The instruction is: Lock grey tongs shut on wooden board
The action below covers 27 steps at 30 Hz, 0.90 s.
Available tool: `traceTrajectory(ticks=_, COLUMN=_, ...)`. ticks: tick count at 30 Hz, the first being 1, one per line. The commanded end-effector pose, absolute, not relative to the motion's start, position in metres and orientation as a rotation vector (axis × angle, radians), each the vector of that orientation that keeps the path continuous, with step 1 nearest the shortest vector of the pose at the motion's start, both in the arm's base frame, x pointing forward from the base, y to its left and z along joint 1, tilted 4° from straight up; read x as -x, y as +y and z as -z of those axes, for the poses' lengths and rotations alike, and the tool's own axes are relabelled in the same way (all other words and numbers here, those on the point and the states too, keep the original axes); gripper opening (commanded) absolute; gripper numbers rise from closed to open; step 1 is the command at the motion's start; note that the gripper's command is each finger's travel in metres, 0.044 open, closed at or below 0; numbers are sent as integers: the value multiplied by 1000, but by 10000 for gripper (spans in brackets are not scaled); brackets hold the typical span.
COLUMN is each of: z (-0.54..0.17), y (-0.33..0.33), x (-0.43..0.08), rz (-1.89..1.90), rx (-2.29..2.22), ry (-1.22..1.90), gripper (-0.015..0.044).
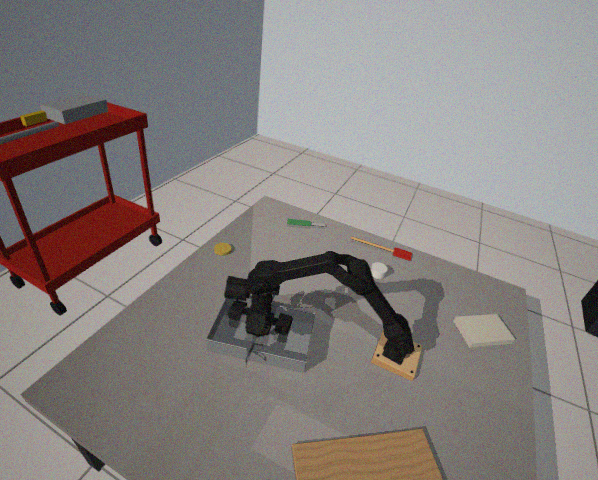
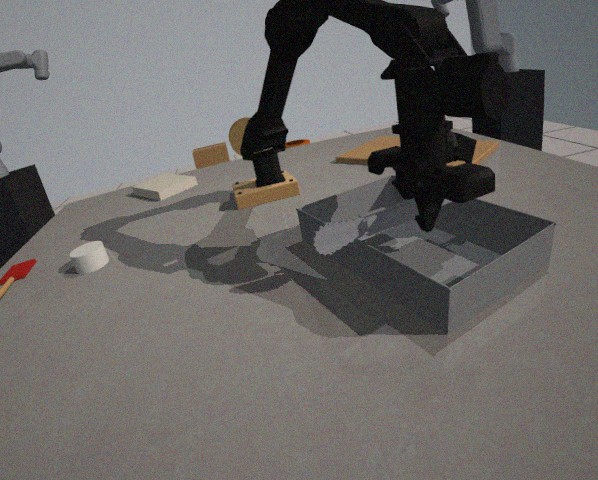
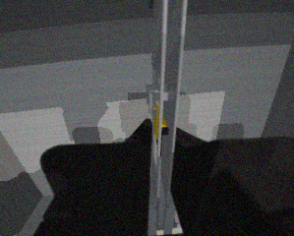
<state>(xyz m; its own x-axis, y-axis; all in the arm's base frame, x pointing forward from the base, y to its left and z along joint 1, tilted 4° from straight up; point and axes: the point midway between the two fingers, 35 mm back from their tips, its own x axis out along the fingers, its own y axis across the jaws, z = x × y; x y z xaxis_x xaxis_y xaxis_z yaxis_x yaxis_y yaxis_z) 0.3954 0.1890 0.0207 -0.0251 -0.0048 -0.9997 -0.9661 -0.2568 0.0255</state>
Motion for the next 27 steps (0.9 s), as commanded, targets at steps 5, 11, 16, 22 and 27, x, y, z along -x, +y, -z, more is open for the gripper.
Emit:
traceTrajectory(ticks=5, z=-21, y=189, x=-396, rz=-1415, rx=1385, ry=1095, gripper=-150)
traceTrajectory(ticks=11, z=-23, y=189, x=-396, rz=-1415, rx=1385, ry=1095, gripper=-150)
traceTrajectory(ticks=16, z=-56, y=191, x=-401, rz=-1418, rx=1384, ry=1096, gripper=-150)
traceTrajectory(ticks=22, z=-118, y=189, x=-399, rz=-1425, rx=1381, ry=1098, gripper=-150)
traceTrajectory(ticks=27, z=-120, y=189, x=-399, rz=-1425, rx=1381, ry=1098, gripper=-150)
